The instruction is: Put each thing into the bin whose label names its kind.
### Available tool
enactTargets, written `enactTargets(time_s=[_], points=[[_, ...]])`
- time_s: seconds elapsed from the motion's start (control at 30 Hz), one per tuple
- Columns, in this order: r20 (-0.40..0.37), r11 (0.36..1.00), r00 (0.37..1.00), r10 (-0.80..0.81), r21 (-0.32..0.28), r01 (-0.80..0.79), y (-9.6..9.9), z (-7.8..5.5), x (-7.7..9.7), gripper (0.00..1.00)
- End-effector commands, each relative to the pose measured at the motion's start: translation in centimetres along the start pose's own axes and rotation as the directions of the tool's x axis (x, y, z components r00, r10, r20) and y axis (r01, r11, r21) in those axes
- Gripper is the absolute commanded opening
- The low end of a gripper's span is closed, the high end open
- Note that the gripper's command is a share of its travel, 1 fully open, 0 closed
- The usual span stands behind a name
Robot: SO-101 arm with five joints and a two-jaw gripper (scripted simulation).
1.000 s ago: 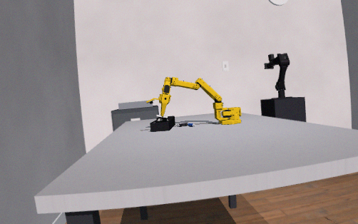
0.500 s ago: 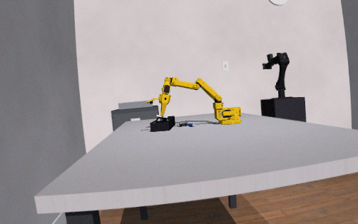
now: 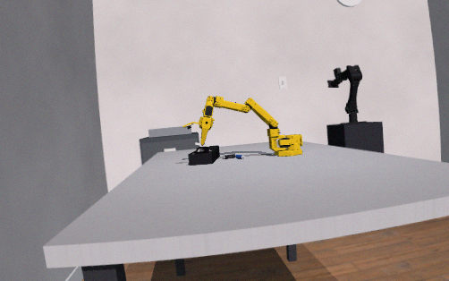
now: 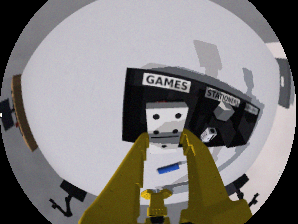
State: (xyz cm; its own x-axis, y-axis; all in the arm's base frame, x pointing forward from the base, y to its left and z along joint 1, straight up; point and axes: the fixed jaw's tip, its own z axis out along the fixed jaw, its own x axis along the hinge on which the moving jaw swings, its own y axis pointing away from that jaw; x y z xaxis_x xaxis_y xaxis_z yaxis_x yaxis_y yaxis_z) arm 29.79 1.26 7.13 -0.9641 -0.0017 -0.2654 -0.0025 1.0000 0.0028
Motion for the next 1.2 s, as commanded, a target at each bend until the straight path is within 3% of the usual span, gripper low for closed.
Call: enactTargets(time_s=[0.0,1.17], points=[[0.090,1.000,0.996,0.018,-0.001,-0.019,-0.28,-1.86,-1.21,0.00],[0.061,1.000,0.998,0.019,0.000,-0.019,-0.28,-1.49,-0.79,0.00]])
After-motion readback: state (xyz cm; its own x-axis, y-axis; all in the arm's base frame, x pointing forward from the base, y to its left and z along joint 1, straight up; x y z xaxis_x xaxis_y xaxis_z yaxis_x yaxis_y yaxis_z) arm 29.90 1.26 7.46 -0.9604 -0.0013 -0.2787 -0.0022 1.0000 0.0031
